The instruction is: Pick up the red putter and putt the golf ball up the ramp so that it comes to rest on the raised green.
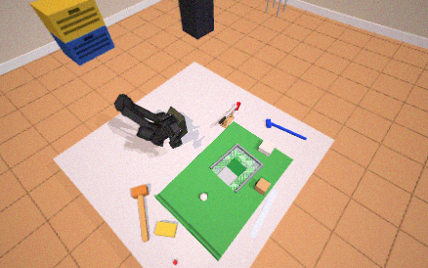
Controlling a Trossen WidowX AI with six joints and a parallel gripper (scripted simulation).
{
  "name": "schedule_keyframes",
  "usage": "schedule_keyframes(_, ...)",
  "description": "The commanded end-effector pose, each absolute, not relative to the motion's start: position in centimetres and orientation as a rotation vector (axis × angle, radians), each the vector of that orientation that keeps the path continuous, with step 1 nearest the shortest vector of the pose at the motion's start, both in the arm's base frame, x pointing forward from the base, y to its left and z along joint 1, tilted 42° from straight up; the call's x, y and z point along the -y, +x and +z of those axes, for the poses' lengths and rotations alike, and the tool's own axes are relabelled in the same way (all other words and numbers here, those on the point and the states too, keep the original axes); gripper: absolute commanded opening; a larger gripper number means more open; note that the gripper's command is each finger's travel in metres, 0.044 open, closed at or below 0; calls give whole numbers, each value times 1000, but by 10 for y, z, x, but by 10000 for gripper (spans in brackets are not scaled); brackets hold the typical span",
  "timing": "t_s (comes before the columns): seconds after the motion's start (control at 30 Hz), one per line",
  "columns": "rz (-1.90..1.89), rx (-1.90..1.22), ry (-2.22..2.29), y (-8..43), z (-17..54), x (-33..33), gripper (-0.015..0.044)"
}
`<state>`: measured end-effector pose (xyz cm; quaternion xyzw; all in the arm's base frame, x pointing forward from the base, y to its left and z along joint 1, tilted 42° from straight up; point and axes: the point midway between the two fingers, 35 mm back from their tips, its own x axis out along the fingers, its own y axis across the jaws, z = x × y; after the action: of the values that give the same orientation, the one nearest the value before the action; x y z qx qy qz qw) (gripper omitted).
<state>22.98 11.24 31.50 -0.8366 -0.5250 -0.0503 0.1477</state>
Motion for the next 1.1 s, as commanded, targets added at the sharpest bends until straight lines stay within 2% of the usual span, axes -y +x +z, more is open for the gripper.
schedule_keyframes(0.0, -130, 1501, -2395, 232, 315, -113, 426)
schedule_keyframes(0.03, -86, 1473, -2362, 239, 314, -114, 440)
schedule_keyframes(0.3, 562, 969, -1863, 331, 257, -153, 440)
schedule_keyframes(0.53, 1002, 428, -1530, 368, 161, -204, 440)
schedule_keyframes(0.77, 1277, -173, -1315, 351, 55, -248, 440)
schedule_keyframes(1.07, 1349, -957, -1346, 282, -61, -259, 440)
